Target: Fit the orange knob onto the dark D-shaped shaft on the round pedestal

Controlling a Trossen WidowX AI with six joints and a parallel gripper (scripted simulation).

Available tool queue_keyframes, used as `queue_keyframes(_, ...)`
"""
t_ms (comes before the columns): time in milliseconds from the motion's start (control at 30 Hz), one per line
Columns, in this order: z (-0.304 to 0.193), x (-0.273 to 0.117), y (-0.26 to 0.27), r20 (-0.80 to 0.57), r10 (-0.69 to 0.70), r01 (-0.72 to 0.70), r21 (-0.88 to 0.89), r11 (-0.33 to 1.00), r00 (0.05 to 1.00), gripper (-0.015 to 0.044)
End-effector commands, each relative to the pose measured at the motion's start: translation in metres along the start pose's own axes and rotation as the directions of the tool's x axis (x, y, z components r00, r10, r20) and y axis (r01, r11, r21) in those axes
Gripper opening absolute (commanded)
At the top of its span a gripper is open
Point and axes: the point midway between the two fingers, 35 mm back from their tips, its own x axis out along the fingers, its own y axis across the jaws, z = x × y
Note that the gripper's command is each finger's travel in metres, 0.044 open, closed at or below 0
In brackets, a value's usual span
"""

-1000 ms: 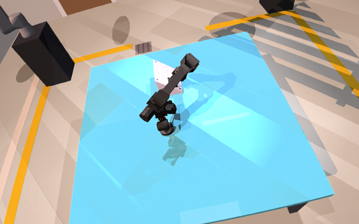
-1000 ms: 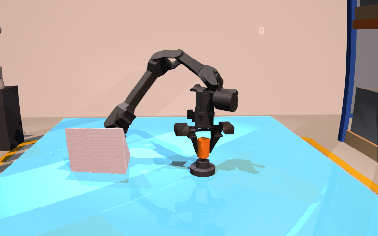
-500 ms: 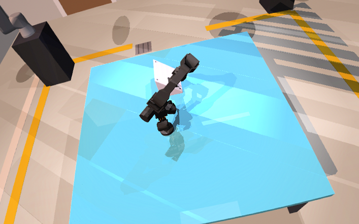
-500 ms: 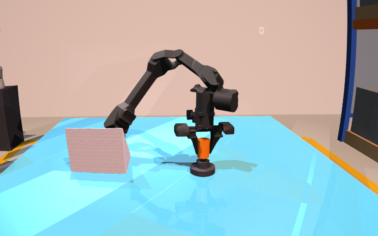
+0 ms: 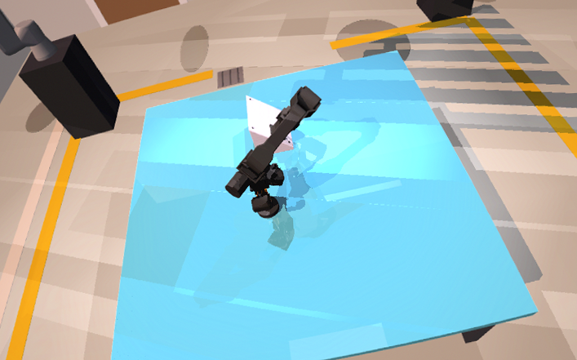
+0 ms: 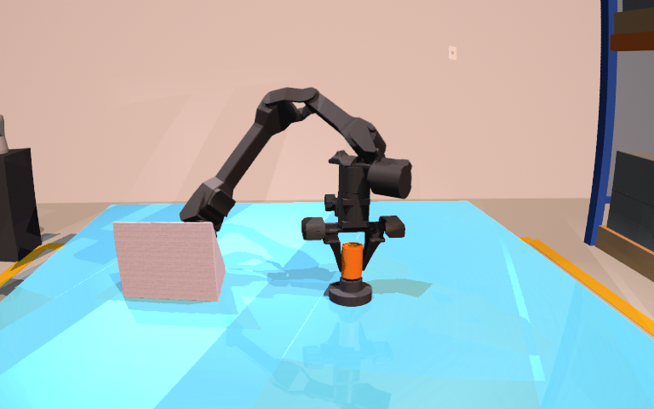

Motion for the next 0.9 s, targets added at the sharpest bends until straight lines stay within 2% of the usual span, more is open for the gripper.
queue_keyframes(0,-0.0015,0.0036,0.0010,-0.003,0.001,-0.001,0.018,1.000,1.000,0.0000)
queue_keyframes(300,-0.0027,0.0075,0.0018,-0.003,0.001,-0.001,-0.042,0.999,1.000,0.0000)
queue_keyframes(533,-0.0003,0.0055,0.0003,0.003,-0.004,0.004,-0.022,1.000,1.000,0.0000)
queue_keyframes(867,-0.0003,0.0055,0.0003,0.003,-0.004,0.004,-0.022,1.000,1.000,0.0263)
